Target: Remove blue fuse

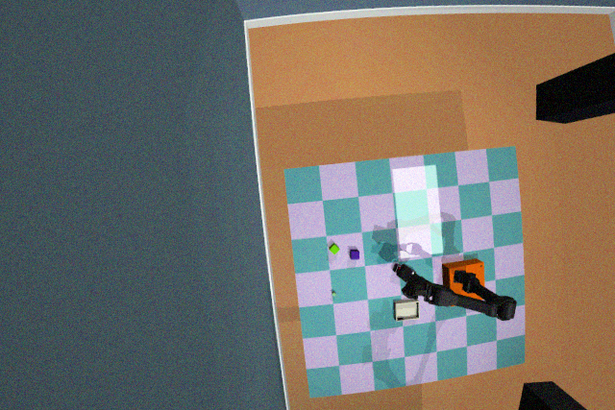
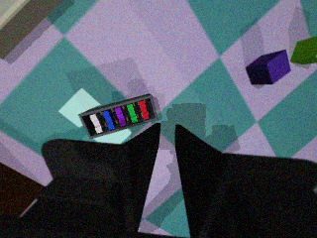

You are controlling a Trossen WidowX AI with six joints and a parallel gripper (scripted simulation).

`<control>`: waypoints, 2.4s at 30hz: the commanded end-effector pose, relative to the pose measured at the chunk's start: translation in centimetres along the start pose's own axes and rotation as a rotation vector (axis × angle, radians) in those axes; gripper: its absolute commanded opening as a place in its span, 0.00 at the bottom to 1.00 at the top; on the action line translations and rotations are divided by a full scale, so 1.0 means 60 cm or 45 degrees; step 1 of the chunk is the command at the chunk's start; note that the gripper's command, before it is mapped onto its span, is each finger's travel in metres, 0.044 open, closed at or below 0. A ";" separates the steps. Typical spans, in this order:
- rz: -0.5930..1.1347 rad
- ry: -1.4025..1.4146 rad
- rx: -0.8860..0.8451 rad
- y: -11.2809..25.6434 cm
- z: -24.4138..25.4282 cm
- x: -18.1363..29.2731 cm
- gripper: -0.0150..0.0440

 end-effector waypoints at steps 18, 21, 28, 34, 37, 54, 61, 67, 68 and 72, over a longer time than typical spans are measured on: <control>0.195 0.365 -0.303 -0.058 0.084 0.014 0.37; 0.195 0.365 -0.303 -0.063 0.085 0.015 0.37; 0.195 0.365 -0.303 -0.073 0.088 0.017 0.37; 0.195 0.365 -0.303 -0.083 0.090 0.020 0.37; 0.195 0.365 -0.303 -0.087 0.092 0.021 0.37; 0.195 0.365 -0.303 -0.100 0.097 0.025 0.37; 0.195 0.365 -0.303 -0.102 0.097 0.025 0.37; 0.195 0.365 -0.303 -0.111 0.099 0.027 0.37; 0.195 0.365 -0.303 -0.112 0.099 0.027 0.37; 0.195 0.365 -0.303 -0.116 0.100 0.028 0.37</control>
Point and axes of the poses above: the point midway between the two fingers, 35 mm back from their tips, its own y axis back along the fingers, its own z axis across the jaws, x = y × z, the point moved 9 cm from there along y, back along the fingers, and after that the axes turned 8 degrees about -y, right-handed, at the moved point
